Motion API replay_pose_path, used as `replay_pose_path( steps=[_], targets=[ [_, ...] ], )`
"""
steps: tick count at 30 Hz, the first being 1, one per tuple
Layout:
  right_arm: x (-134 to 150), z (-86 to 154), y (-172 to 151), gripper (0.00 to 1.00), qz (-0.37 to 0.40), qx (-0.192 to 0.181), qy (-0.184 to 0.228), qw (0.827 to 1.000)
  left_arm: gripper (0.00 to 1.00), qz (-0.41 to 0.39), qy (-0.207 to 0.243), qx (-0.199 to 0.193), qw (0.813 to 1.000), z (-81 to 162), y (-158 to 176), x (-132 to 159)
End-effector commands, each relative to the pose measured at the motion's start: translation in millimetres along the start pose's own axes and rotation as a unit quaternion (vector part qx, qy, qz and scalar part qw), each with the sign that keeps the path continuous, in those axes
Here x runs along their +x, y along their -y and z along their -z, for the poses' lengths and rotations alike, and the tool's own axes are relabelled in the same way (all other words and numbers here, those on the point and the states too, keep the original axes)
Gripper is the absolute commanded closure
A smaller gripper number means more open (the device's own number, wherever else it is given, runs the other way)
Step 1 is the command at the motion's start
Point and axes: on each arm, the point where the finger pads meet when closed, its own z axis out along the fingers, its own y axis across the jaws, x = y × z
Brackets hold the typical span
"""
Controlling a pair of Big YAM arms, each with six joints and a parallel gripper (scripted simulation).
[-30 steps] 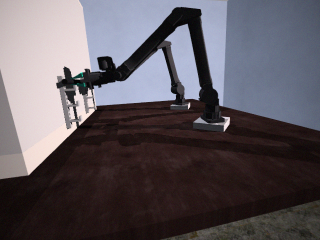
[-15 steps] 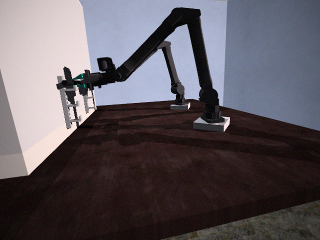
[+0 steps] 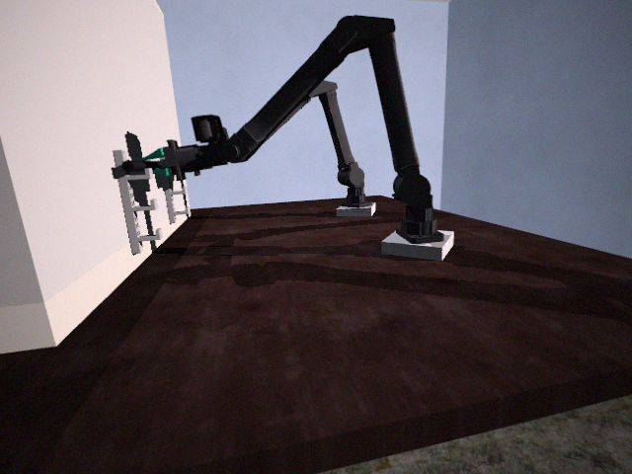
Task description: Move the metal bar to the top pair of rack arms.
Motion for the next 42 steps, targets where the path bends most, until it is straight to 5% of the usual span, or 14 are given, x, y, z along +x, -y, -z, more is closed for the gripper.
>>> replay_pose_path(
  steps=[1,42],
  targets=[
    [8,-17,50,1.00,-0.010,0.054,-0.010,0.998,1.00,0.012,-0.005,-0.058,0.998,-13,-53,2],
    [7,-17,12,1.00,-0.010,0.054,-0.010,0.998,1.00,0.012,-0.005,-0.058,0.998,-14,-17,1]
  ],
)
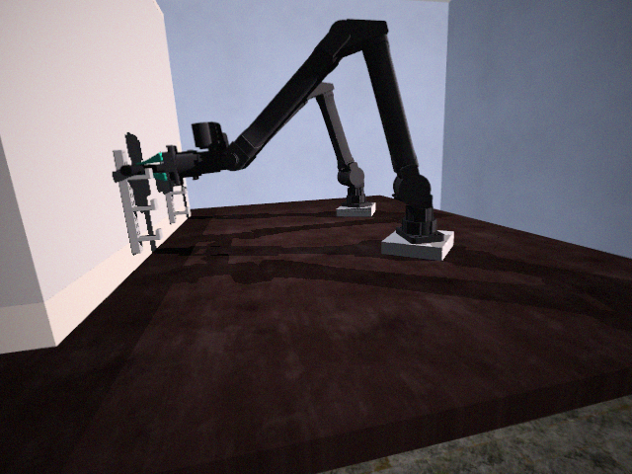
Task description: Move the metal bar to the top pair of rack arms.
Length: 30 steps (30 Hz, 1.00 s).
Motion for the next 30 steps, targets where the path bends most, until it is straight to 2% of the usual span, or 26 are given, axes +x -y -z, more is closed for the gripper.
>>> replay_pose_path(
  steps=[1,20,30],
  targets=[
    [6,-11,20,1.00,-0.006,0.033,-0.008,0.999,1.00,0.009,-0.003,-0.038,0.999,-8,-24,1],
    [6,-12,4,1.00,-0.006,0.033,-0.008,0.999,1.00,0.009,-0.003,-0.038,0.999,-9,-9,1],
    [6,-12,4,0.78,-0.006,0.033,-0.008,0.999,0.78,0.009,-0.003,-0.038,0.999,-9,-9,1]
  ],
)
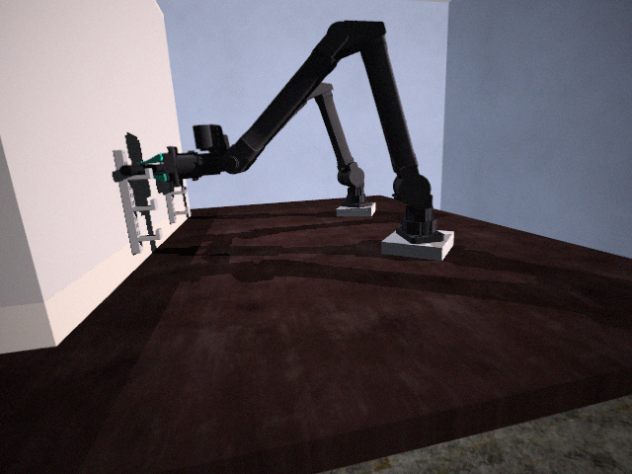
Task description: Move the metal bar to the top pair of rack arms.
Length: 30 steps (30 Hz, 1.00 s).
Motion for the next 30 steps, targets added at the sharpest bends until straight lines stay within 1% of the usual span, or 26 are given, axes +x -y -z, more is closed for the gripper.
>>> replay_pose_path(
  steps=[1,5,7,22,24,30],
  targets=[
    [6.2,-12.1,4.0,0.76,-0.005,0.018,-0.006,1.000,0.76,0.008,-0.003,-0.022,1.000,-9.2,-8.7,1.4],
    [6.2,-12.1,4.0,0.67,-0.005,0.018,-0.006,1.000,0.67,0.008,-0.003,-0.022,1.000,-9.2,-8.7,1.4],
    [6.2,-12.1,4.0,0.67,-0.005,0.018,-0.006,1.000,0.67,0.008,-0.003,-0.022,1.000,-9.2,-8.7,1.4],
    [6.0,-11.3,6.2,0.33,-0.009,0.027,-0.006,1.000,0.33,0.008,-0.003,-0.032,0.999,-8.4,-10.9,1.7],
    [6.0,-11.3,6.2,0.33,-0.009,0.027,-0.006,1.000,0.33,0.008,-0.003,-0.032,0.999,-8.4,-10.9,1.7],
    [5.9,-10.9,5.8,0.20,-0.009,0.027,-0.006,1.000,0.20,0.008,-0.003,-0.033,0.999,-8.0,-11.1,1.8]
  ],
)
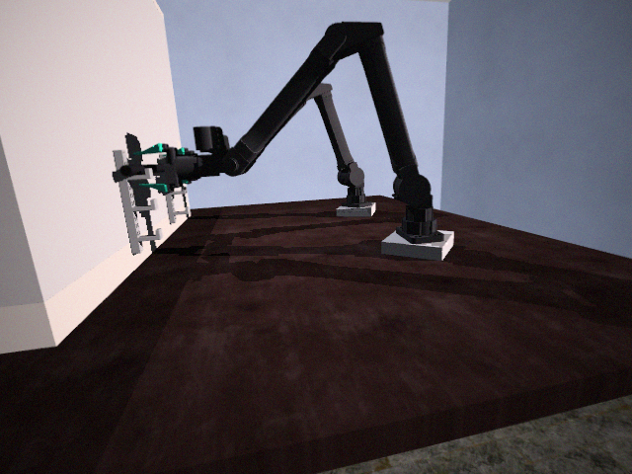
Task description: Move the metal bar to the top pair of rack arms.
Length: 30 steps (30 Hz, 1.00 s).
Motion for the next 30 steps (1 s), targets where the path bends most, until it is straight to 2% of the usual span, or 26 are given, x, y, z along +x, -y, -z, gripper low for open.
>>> replay_pose_path(
  steps=[1,9,30],
  targets=[
    [6,-10,4,0.18,-0.006,0.016,-0.005,1.000,0.18,0.006,-0.002,-0.022,1.000,-7,-11,2],
    [5,-9,3,0.00,-0.007,0.017,-0.005,1.000,0.00,0.005,-0.002,-0.023,1.000,-6,-11,2],
    [5,13,2,0.00,-0.008,0.017,-0.004,1.000,0.00,0.005,-0.002,-0.024,1.000,16,-11,2]
  ],
)
